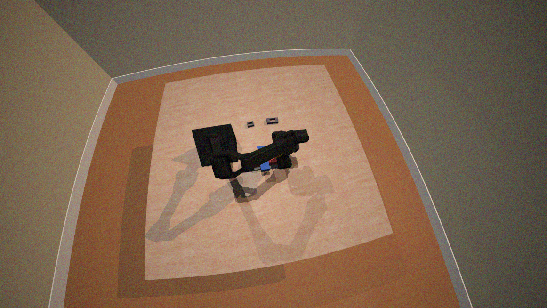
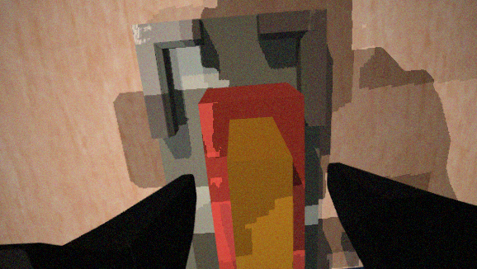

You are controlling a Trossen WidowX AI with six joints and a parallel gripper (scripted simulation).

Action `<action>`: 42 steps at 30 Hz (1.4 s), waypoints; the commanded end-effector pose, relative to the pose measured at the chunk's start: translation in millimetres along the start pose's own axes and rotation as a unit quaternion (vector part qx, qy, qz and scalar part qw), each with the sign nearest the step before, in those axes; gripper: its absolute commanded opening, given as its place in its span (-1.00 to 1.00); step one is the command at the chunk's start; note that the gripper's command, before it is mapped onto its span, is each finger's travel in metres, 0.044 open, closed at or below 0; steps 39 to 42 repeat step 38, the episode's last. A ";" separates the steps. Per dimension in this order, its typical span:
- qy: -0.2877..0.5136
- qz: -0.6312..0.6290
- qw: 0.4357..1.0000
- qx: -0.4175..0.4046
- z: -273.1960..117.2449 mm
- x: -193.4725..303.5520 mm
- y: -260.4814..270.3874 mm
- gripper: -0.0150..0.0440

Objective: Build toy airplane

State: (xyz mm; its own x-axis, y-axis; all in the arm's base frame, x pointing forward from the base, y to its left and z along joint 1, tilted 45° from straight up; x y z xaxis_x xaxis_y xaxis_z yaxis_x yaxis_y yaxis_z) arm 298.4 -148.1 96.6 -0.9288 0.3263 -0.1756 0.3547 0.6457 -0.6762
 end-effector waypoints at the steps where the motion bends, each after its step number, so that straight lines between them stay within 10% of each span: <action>1: 0.000 0.000 1.000 0.000 0.1 0.0 0.0 0.39; 10: 0.002 -0.003 1.000 0.002 -89.1 -0.3 1.6 0.39; 42: 0.002 -0.003 1.000 0.002 -89.2 -5.0 -2.5 0.39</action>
Point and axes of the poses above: the point midway between the two fingers, 35 mm back from their tips, its own z axis out along the fingers, its own y axis across the jaws, x = y × z, the point moved 1 cm from there along -z, back along the fingers, and after that the axes turned 13 degrees about z, right-handed, at the moved point
